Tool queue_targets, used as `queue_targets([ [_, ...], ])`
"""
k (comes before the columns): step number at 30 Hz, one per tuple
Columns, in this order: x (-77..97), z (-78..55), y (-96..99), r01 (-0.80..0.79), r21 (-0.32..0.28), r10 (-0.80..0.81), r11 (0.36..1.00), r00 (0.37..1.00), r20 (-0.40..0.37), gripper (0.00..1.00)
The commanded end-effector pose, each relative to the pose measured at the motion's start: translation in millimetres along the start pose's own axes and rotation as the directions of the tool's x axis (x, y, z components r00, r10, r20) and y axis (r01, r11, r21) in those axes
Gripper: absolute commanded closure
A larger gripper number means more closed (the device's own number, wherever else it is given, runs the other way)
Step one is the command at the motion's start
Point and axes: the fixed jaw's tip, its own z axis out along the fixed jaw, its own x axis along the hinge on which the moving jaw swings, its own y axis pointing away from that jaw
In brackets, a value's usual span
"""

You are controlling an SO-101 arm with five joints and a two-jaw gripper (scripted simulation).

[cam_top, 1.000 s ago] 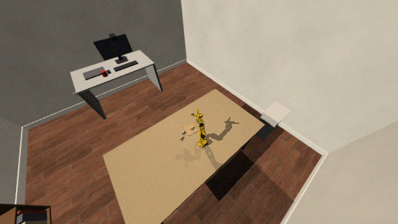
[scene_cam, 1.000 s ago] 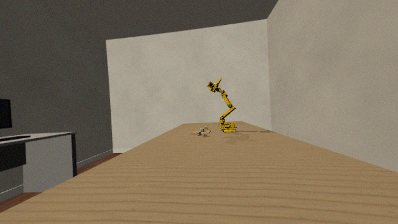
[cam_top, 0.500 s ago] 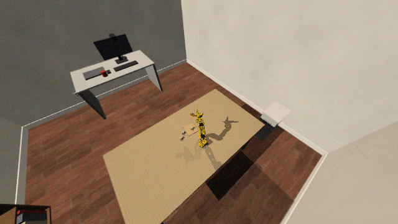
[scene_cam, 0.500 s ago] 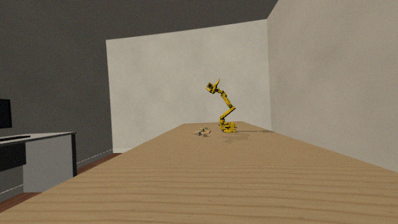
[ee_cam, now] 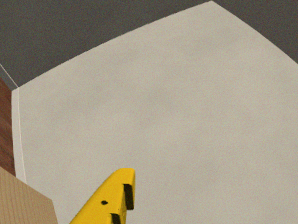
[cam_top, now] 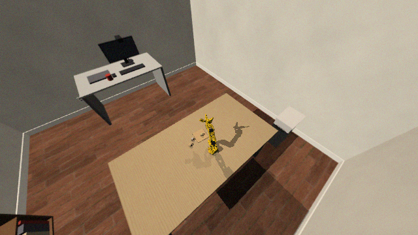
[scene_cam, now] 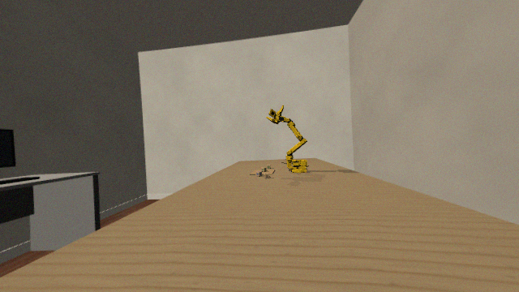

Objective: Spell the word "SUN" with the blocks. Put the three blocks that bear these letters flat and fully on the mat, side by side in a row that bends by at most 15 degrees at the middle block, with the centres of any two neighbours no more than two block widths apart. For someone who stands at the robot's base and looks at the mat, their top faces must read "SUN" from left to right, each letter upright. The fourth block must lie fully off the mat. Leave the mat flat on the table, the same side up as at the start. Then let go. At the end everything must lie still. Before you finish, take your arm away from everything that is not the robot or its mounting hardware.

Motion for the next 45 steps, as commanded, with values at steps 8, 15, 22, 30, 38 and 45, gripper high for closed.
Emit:
queue_targets([
  [8, -0.6, -0.6, 15.2, -0.101, -0.084, 0.101, 0.991, 0.995, -0.01, 0.0],
  [15, -0.2, -0.5, 18.4, -0.114, -0.1, 0.113, 0.988, 0.993, -0.015, 0.0],
  [22, 1.7, -1.0, 37.9, -0.194, -0.193, 0.187, 0.962, 0.981, -0.054, 0.0],
  [30, 2.0, -1.2, 41.5, -0.209, -0.21, 0.2, 0.955, 0.978, -0.063, 0.0],
  [38, 3.7, -3.8, 60.9, -0.288, -0.295, 0.264, 0.911, 0.957, -0.118, 0.0],
  [45, 4.1, -4.7, 66.1, -0.308, -0.316, 0.279, 0.897, 0.951, -0.135, 0.0],
])
